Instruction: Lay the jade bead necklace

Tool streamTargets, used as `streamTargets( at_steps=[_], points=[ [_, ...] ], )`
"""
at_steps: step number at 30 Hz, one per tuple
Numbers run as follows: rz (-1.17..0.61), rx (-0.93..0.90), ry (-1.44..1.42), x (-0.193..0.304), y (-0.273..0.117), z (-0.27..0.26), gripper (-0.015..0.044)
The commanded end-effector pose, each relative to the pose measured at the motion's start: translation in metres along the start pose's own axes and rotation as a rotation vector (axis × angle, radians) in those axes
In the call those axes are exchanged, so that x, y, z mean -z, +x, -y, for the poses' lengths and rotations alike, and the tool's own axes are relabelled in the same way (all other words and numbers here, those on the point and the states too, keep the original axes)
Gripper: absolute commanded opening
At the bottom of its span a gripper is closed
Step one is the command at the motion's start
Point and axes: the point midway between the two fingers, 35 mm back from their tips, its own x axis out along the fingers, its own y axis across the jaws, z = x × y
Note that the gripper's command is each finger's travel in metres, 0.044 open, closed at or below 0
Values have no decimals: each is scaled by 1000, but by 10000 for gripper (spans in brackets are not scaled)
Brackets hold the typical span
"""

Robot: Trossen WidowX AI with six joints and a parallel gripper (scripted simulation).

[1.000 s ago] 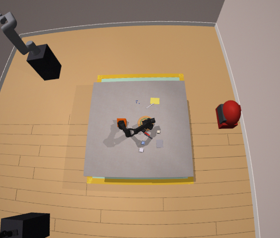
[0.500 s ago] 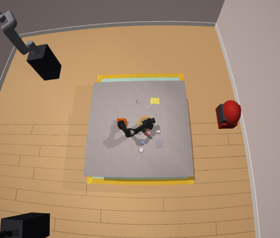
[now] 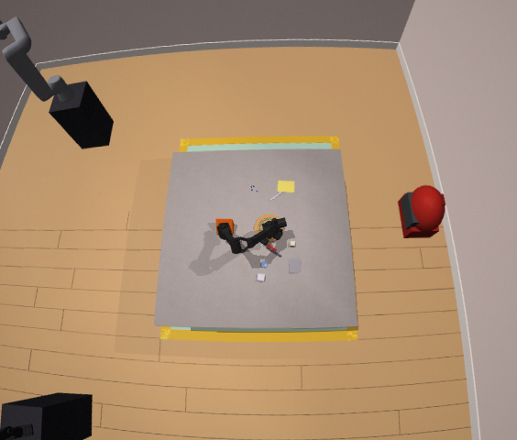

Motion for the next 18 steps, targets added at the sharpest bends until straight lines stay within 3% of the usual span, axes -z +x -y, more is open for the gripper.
streamTargets(
  at_steps=[1,18],
  points=[
    [6,-2,1,0,-4,-1,0],
    [6,-1,0,-3,2,8,0]
  ],
)
